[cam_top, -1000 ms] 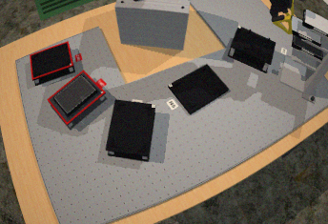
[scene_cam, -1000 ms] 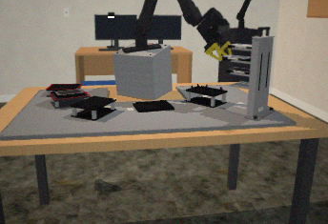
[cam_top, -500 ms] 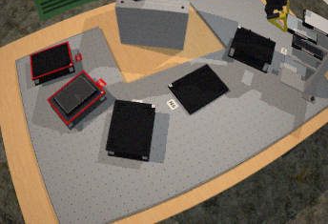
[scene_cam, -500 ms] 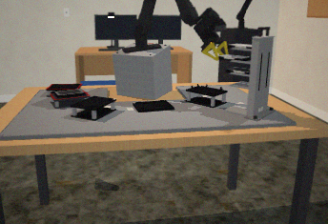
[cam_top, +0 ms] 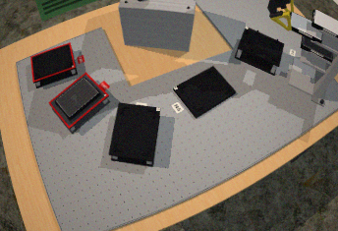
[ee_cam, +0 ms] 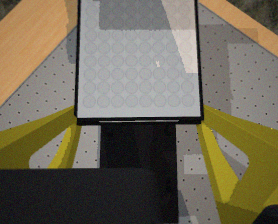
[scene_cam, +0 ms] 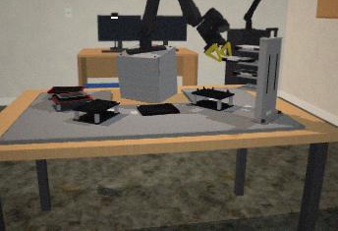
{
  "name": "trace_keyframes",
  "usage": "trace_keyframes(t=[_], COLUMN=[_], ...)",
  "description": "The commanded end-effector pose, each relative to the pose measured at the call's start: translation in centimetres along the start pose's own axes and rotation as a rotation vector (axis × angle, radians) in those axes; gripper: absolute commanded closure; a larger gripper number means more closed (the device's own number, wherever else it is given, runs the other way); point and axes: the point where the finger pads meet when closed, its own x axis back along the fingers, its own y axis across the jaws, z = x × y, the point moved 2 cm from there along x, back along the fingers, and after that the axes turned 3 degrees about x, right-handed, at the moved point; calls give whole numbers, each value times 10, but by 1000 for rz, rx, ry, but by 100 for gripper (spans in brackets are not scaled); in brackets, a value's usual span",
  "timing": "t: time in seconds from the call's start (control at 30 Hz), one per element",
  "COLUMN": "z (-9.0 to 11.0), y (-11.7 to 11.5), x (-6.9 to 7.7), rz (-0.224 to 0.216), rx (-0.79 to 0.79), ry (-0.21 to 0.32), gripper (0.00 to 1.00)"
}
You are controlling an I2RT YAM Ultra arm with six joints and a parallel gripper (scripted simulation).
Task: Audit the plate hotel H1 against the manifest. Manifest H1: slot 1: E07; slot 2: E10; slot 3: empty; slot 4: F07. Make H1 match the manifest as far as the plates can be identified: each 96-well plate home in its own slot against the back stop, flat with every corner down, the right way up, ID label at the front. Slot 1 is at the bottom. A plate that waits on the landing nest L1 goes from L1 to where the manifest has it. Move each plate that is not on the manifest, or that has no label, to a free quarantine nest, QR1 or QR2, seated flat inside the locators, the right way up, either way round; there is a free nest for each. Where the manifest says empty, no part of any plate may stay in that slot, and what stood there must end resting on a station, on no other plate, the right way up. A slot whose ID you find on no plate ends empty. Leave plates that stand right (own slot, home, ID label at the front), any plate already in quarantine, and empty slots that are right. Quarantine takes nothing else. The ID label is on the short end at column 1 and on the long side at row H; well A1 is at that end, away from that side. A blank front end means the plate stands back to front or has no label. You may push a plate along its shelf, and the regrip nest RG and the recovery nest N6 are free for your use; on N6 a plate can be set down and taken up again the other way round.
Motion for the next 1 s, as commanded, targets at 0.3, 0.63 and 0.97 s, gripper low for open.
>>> trace_keyframes(t=[0.3, 0.63, 0.97], z=[-2, 8, 16], y=[2, 3, 3], x=[18, 27, 34], rz=[-2, -2, -2], rx=[-13, -13, -13], ry=[-42, -42, -41], gripper=[14, 14, 14])
